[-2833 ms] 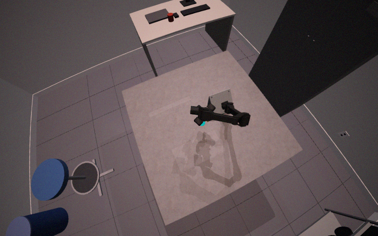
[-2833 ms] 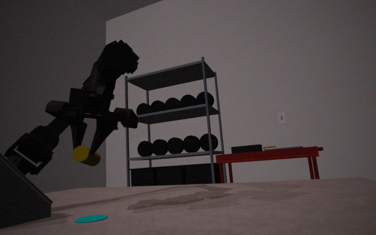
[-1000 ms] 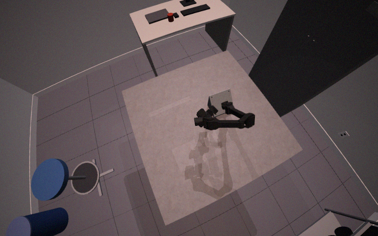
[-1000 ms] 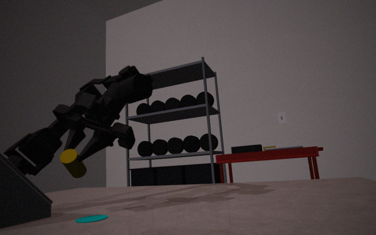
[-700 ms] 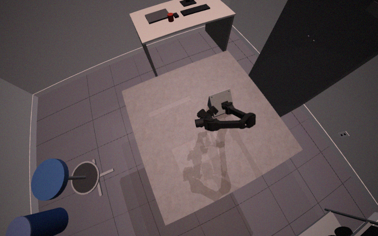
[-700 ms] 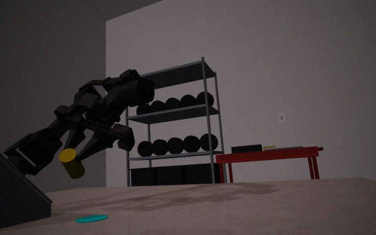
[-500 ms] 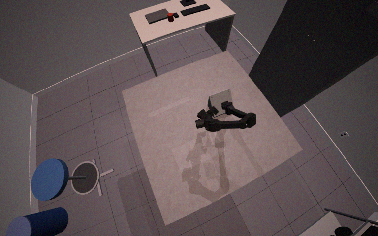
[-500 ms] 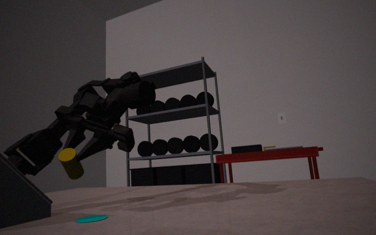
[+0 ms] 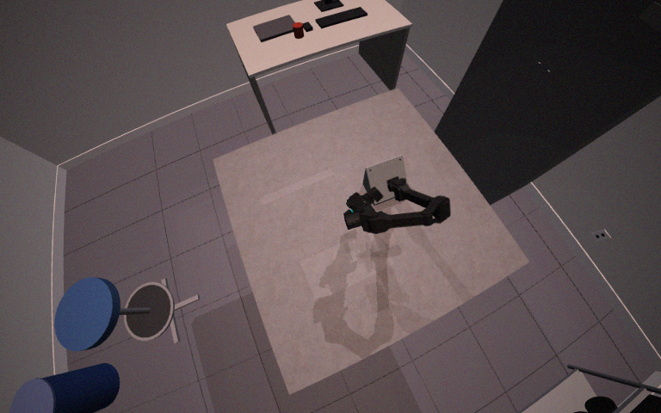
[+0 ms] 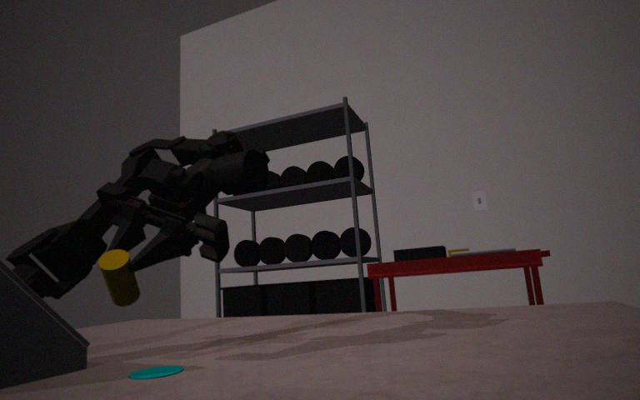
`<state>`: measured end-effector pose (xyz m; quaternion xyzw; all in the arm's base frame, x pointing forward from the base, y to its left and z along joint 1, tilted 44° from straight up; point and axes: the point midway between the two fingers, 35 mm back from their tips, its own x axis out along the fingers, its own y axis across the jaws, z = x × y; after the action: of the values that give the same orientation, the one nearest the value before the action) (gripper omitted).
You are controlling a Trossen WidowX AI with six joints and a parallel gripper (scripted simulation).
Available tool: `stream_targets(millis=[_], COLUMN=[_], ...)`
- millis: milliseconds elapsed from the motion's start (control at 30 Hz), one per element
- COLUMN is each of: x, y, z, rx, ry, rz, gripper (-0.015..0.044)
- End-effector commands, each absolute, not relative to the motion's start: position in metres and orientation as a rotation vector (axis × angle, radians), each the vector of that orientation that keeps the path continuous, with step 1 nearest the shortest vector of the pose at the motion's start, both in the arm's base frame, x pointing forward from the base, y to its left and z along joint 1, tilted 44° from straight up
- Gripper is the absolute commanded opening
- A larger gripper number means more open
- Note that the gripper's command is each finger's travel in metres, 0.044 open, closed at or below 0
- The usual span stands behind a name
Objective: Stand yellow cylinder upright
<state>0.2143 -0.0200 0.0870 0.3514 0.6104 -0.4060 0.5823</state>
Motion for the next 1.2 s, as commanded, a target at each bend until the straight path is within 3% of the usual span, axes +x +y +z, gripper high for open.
stream_targets(millis=[0,1167], x=[0.2141,0.218], y=[-0.0209,-0.0205], z=[0.0878,0.0953], rx=[0.809,0.743], ry=[1.388,1.124], rz=[-0.965,-1.041], gripper=[0.0105,0.0105])
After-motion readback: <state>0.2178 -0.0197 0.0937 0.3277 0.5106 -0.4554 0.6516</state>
